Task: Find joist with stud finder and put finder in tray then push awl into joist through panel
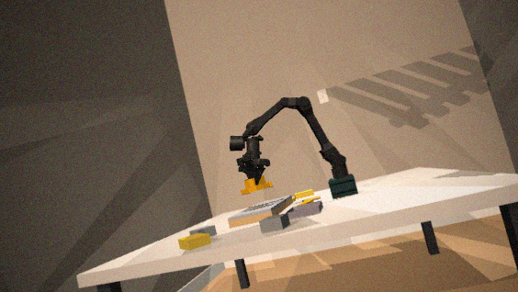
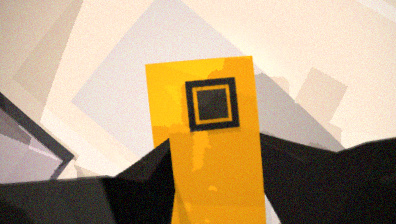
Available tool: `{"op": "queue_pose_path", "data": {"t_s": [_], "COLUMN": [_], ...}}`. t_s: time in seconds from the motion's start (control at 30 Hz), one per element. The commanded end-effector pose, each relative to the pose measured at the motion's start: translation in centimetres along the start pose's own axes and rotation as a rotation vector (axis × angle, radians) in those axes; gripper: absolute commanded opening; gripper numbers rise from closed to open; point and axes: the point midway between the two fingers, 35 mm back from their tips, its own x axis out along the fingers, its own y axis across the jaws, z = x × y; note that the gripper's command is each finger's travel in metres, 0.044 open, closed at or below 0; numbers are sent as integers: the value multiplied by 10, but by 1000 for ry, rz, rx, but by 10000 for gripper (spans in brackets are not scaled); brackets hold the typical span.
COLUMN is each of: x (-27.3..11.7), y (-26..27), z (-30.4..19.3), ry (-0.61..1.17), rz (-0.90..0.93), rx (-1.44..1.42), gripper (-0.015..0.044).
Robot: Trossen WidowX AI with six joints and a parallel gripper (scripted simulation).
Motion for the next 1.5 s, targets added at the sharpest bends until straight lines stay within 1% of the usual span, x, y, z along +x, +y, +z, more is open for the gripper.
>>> {"op": "queue_pose_path", "data": {"t_s": [0.0, 0.33, 0.67, 1.0, 1.33, 1.47], "x": [-4, 3, 8, 9, 7, 7], "y": [27, 91, 156, 219, 278, 286], "z": [12, 24, 25, 15, -6, -9], "ry": [-24, -25, -27, -29, -31, -31], "rz": [6, 55, 104, 154, 205, 212], "rx": [-70, -232, -393, -555, -716, -740], "gripper": [0, 0, 0, 0, 0, 0]}}
